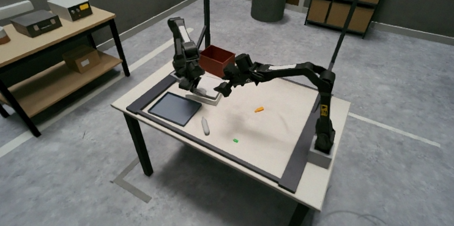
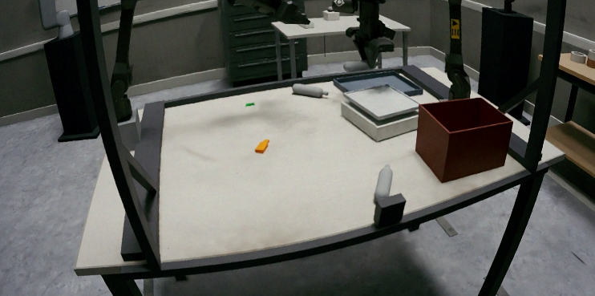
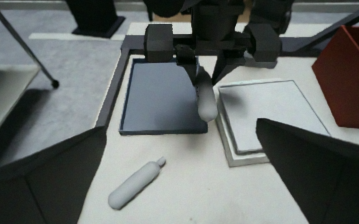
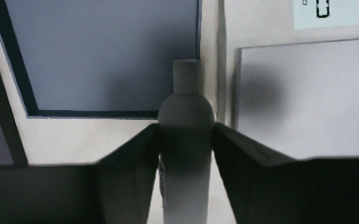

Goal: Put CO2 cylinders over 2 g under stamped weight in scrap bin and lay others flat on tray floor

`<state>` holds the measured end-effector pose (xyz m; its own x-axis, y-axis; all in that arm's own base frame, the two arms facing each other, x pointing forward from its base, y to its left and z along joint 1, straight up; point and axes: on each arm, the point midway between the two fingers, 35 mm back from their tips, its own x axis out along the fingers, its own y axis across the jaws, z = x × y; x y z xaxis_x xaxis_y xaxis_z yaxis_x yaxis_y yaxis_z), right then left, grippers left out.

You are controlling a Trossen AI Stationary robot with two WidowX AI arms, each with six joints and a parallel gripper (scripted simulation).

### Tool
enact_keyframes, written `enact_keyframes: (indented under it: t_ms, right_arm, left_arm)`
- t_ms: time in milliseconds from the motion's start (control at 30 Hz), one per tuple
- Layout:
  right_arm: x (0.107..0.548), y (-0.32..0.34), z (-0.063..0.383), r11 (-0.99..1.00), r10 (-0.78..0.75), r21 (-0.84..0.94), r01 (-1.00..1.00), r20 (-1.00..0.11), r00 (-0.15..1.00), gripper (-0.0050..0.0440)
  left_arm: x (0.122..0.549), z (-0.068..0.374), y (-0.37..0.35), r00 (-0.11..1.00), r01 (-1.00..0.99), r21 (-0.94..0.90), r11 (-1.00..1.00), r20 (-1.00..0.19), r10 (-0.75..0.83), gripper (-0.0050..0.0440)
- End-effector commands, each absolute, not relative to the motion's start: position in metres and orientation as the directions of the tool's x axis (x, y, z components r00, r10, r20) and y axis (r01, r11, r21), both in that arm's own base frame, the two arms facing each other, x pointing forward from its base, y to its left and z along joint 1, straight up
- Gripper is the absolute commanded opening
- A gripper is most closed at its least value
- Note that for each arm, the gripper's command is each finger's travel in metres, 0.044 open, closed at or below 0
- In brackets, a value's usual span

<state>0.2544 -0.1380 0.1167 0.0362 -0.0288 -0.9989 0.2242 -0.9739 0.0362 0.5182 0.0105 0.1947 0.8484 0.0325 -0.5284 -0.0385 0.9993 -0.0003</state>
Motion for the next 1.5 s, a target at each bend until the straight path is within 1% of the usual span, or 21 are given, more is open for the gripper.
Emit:
enact_keyframes:
  t_ms: [0,33,167,300,500,700,967,1033,1367,1467]
  right_arm:
    - [0.259,-0.178,0.118,-0.972,-0.042,0.054,0.228,-0.997,0.057,-0.0050]
    - [0.259,-0.178,0.118,-0.972,-0.042,0.054,0.228,-0.997,0.057,-0.0050]
    - [0.241,-0.232,0.103,-0.974,-0.041,0.049,0.223,-0.998,0.040,-0.0050]
    - [0.218,-0.275,0.086,-0.975,-0.031,0.036,0.218,-0.999,0.022,-0.0050]
    - [0.194,-0.307,0.072,-0.976,-0.024,0.026,0.215,-1.000,0.012,-0.0050]
    - [0.190,-0.311,0.075,-0.976,-0.033,0.035,0.214,-0.999,0.017,-0.0050]
    - [0.188,-0.306,0.051,-0.976,-0.005,0.005,0.216,-1.000,0.000,-0.0050]
    - [0.190,-0.309,0.057,-0.976,-0.025,0.027,0.216,-1.000,0.013,-0.0050]
    - [0.194,-0.311,0.062,-0.976,-0.028,0.032,0.215,-0.999,0.020,-0.0050]
    - [0.192,-0.308,0.052,-0.977,-0.016,0.018,0.214,-1.000,0.011,-0.0050]
  left_arm:
    - [0.537,0.203,0.034,0.865,-0.077,0.000,0.997,-0.498,0.067,0.0440]
    - [0.537,0.203,0.034,0.865,-0.077,0.000,0.997,-0.498,0.067,0.0440]
    - [0.547,0.194,0.061,0.861,-0.126,0.000,0.992,-0.497,0.109,0.0440]
    - [0.550,0.188,0.070,0.857,-0.142,0.000,0.990,-0.501,0.123,0.0440]
    - [0.549,0.190,0.069,0.859,-0.140,0.000,0.990,-0.498,0.122,0.0440]
    - [0.547,0.191,0.069,0.858,-0.141,-0.001,0.990,-0.499,0.122,0.0440]
    - [0.547,0.191,0.069,0.858,-0.141,-0.001,0.990,-0.499,0.122,0.0440]
    - [0.547,0.191,0.069,0.858,-0.141,-0.001,0.990,-0.499,0.122,0.0440]
    - [0.547,0.191,0.069,0.858,-0.141,-0.001,0.990,-0.499,0.122,0.0440]
    - [0.547,0.191,0.069,0.858,-0.141,-0.001,0.990,-0.499,0.122,0.0440]
